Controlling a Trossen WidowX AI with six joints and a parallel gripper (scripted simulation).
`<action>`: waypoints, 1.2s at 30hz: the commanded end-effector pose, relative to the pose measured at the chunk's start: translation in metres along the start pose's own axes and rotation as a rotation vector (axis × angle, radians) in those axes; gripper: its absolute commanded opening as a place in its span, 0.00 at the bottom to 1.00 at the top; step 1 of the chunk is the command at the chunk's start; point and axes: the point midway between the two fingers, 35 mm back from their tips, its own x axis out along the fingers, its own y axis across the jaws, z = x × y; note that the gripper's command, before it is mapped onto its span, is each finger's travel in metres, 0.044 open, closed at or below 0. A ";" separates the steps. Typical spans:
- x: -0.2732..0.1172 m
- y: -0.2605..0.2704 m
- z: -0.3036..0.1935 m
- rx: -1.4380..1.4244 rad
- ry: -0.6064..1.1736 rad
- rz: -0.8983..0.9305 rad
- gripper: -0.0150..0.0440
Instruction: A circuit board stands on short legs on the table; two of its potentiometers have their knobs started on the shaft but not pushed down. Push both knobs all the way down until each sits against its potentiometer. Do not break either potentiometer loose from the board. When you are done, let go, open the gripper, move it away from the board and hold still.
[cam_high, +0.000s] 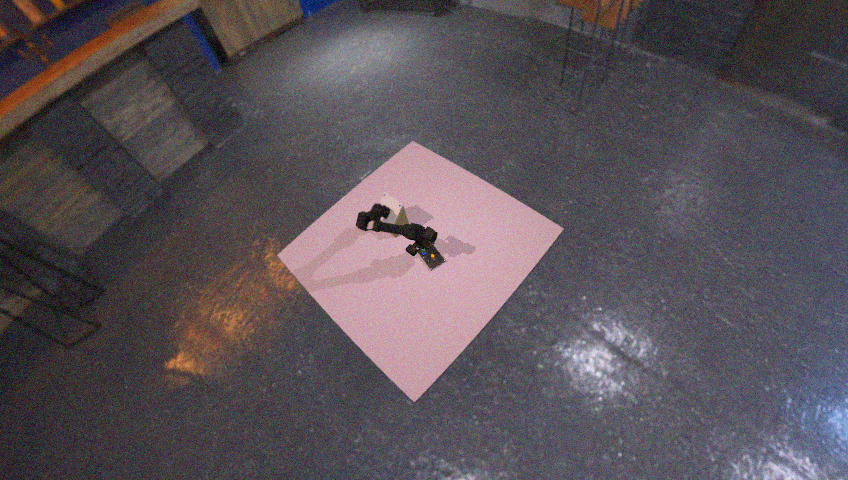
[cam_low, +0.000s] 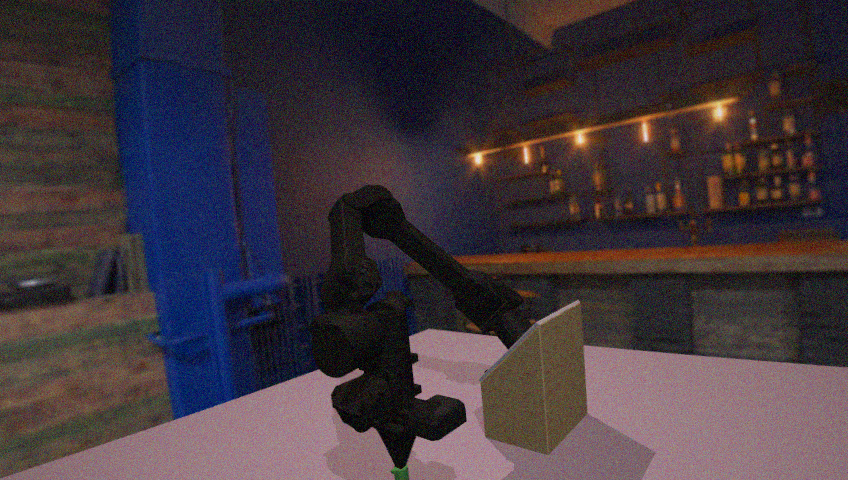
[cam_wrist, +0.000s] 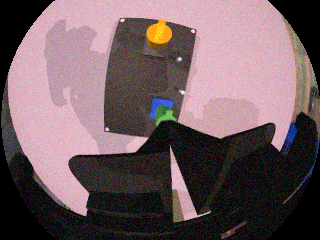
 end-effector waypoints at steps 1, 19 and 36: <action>0.005 -0.001 0.001 0.008 0.005 -0.005 0.25; 0.006 -0.001 0.001 0.008 0.005 -0.005 0.25; -0.001 -0.001 0.001 0.008 0.005 -0.005 0.25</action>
